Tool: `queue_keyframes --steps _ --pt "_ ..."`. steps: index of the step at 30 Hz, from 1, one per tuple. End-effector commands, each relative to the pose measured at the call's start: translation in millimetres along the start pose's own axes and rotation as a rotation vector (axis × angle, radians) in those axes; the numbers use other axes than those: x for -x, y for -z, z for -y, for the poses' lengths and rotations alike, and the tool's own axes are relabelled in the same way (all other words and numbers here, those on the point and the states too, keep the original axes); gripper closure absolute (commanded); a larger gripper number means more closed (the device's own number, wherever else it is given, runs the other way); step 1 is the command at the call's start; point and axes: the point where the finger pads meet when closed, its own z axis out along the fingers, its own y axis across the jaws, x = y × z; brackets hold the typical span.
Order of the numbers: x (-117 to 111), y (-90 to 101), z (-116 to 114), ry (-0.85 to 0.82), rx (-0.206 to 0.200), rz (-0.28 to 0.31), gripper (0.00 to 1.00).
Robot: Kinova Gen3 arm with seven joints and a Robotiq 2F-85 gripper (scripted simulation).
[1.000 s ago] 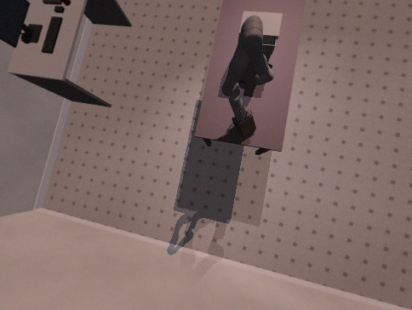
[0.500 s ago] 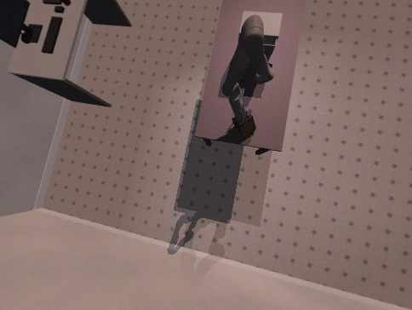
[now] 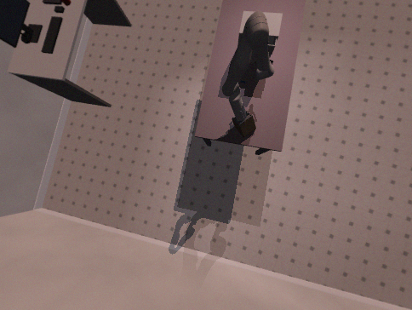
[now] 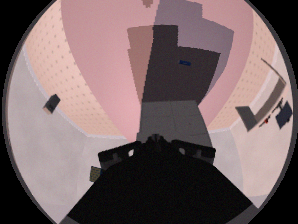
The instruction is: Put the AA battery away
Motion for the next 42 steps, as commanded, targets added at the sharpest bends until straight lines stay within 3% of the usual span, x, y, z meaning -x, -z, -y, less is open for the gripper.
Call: queue_keyframes --steps 1,11,42 --pt "1 -11.7 -6 0.007 0.019 -0.008 1.0" --pt "6 -24.1 -6 0.007 0.019 -0.008 1.0" --pt "7 -24.6 -6 0.007 0.019 -0.008 1.0"
